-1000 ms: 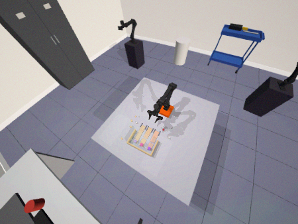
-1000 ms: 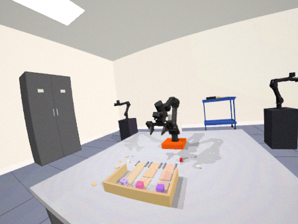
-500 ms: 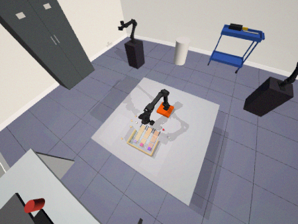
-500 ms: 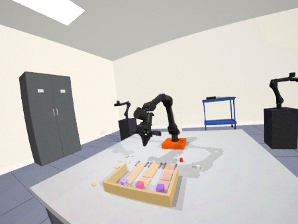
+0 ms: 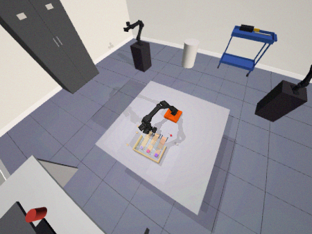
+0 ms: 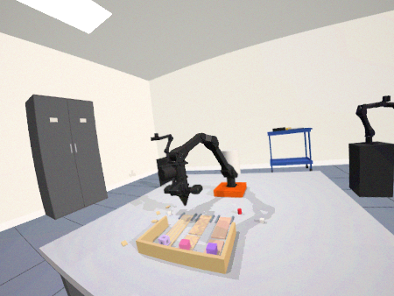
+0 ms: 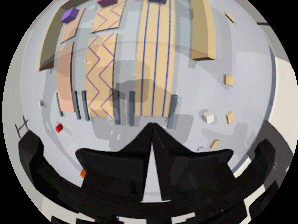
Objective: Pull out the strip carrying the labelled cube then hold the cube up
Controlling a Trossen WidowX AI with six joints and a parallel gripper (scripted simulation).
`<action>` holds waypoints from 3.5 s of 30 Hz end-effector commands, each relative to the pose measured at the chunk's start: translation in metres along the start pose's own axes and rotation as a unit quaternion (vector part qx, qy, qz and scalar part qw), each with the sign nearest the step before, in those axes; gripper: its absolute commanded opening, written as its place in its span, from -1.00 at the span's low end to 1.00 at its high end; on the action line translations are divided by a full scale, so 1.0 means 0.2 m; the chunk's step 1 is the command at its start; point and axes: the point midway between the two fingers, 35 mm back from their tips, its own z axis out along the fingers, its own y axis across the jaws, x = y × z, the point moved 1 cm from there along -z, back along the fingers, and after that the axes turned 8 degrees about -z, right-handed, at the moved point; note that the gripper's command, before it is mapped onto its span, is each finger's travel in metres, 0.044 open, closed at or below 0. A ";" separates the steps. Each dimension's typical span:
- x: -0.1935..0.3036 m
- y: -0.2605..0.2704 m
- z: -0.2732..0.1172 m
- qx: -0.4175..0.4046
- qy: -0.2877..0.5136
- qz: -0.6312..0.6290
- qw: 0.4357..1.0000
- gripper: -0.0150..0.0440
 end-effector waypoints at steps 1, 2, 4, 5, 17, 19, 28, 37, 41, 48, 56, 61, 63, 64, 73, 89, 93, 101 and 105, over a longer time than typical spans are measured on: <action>-0.02 -0.01 -0.03 0.006 -0.006 -0.005 1.000 -0.49; -0.02 -0.01 -0.03 0.006 -0.006 -0.005 1.000 -0.49; -0.02 -0.01 -0.02 0.006 -0.006 -0.005 1.000 -0.49; -0.02 -0.01 -0.01 0.006 -0.006 -0.005 1.000 -0.49; -0.03 -0.02 0.08 0.006 -0.006 -0.005 1.000 -0.49; -0.03 -0.02 0.10 0.006 -0.006 -0.005 1.000 -0.49; -0.03 -0.02 0.18 0.006 -0.006 -0.005 1.000 -0.49; -0.03 -0.02 0.25 0.006 -0.006 -0.005 1.000 -0.49; -0.03 -0.02 0.28 0.006 -0.006 -0.005 1.000 -0.49; -0.03 -0.01 0.32 0.006 -0.006 -0.005 1.000 -0.49; -0.03 -0.01 0.32 0.006 -0.006 -0.005 1.000 -0.49; -0.04 -0.01 0.32 0.006 -0.006 -0.005 1.000 -0.49; -0.04 -0.01 0.32 0.006 -0.006 -0.005 1.000 -0.49; -0.04 -0.01 0.32 0.006 -0.006 -0.005 1.000 -0.49; -0.04 -0.01 0.32 0.006 -0.006 -0.005 1.000 -0.49; -0.04 -0.01 0.33 0.006 -0.006 -0.005 1.000 -0.49; -0.04 -0.01 0.33 0.006 -0.006 -0.005 1.000 -0.49; -0.04 -0.01 0.34 0.006 -0.006 -0.005 1.000 -0.49; -0.02 -0.01 0.34 0.006 -0.006 -0.005 1.000 -0.49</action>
